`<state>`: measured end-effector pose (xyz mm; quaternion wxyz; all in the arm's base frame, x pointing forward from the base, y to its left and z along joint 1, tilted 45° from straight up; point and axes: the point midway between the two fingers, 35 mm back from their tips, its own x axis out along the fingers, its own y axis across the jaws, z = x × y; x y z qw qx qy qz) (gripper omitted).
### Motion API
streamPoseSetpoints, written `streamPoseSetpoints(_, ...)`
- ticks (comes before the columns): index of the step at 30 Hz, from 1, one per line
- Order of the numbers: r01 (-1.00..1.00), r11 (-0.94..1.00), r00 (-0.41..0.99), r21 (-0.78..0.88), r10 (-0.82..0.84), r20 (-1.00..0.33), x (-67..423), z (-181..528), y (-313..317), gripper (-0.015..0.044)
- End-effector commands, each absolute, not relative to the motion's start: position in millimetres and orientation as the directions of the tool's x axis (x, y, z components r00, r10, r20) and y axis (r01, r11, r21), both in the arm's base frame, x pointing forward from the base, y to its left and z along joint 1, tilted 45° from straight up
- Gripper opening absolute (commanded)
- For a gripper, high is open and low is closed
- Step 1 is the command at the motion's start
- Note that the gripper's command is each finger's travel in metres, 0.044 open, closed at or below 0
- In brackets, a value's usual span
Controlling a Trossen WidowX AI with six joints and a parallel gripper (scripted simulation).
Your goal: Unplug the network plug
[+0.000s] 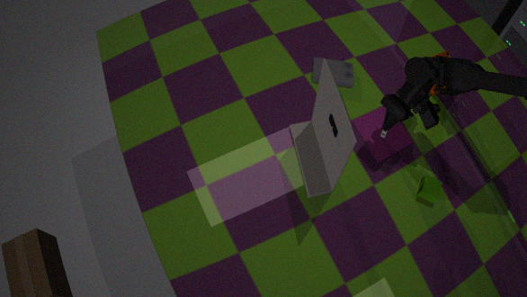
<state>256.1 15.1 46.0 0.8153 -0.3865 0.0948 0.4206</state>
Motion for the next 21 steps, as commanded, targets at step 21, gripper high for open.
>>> streamPoseSetpoints(21,-0.759,0.347,0.628,-0.550,0.612,-0.480,256.1,45.5,15.9,0.0156)
